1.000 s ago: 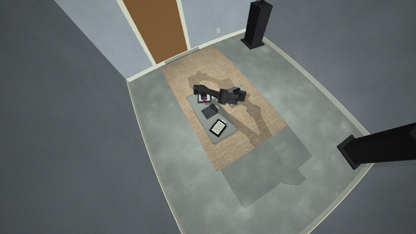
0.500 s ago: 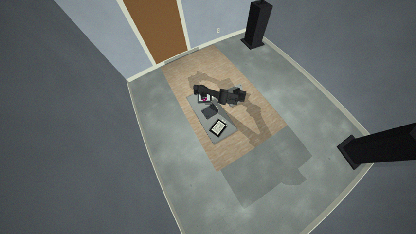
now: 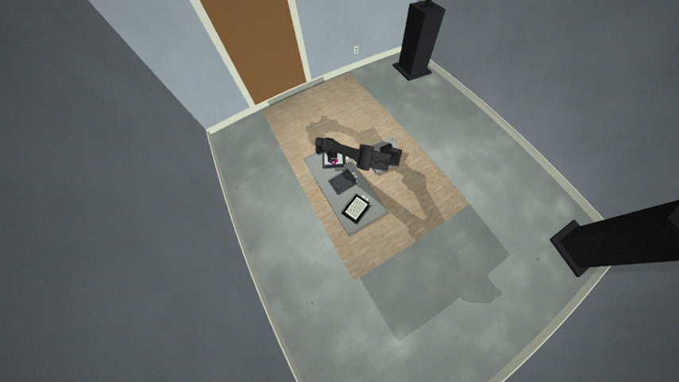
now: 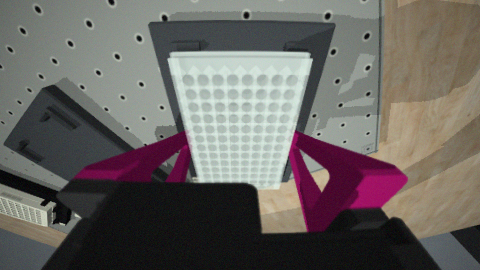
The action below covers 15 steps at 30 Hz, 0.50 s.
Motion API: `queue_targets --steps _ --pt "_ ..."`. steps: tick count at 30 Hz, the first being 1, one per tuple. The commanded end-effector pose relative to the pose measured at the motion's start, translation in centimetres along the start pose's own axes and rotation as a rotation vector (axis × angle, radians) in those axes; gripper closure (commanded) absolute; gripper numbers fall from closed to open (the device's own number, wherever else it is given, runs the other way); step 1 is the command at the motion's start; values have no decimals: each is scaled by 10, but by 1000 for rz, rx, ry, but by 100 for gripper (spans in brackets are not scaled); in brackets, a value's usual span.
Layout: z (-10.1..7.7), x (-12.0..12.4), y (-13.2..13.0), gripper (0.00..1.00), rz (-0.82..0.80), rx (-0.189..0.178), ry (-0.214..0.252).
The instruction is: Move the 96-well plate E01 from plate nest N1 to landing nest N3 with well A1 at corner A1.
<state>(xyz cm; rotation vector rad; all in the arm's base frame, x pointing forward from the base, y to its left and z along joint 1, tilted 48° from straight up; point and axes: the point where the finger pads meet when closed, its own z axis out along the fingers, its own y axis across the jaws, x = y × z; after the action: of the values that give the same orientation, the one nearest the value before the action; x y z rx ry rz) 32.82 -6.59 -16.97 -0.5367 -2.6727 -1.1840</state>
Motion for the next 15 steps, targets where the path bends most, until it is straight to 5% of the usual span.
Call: queue_targets --steps 1,15 --pt "-32 -21 -2 100 -21 5 -66" --pt "-50 -15 -2 100 -14 3 -59"
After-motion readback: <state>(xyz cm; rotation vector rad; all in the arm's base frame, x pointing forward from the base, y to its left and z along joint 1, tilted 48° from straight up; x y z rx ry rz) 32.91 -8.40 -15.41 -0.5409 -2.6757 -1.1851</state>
